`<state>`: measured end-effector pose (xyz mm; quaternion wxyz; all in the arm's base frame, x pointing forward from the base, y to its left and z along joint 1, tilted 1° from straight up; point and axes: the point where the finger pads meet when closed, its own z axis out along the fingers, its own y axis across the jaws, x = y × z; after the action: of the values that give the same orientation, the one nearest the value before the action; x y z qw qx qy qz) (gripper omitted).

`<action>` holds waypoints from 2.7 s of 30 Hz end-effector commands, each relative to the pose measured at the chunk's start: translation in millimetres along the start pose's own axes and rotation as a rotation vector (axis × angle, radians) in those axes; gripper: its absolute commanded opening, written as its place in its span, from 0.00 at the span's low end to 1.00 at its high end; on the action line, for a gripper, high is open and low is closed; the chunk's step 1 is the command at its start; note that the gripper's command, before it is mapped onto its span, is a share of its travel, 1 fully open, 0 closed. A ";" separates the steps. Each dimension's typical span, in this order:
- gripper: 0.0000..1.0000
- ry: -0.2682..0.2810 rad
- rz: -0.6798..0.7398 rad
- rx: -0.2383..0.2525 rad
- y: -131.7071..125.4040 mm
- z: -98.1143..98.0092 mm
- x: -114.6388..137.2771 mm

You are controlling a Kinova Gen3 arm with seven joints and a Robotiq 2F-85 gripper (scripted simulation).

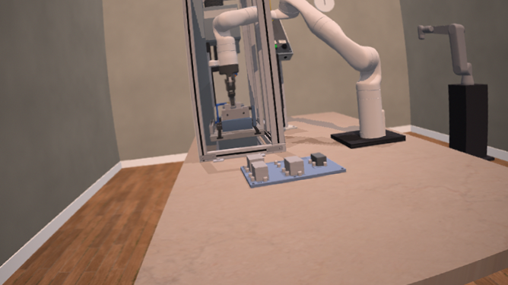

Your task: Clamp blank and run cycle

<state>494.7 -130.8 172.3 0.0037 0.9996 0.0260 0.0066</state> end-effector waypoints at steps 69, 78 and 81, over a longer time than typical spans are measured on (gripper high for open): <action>1.00 0.002 0.000 0.000 -3.2 -0.8 -5.6; 1.00 0.002 0.000 0.000 -3.2 -0.8 -5.6; 1.00 0.002 0.000 0.000 -3.2 -0.8 -5.6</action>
<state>488.6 -127.9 172.2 0.0035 0.9996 0.0261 0.0066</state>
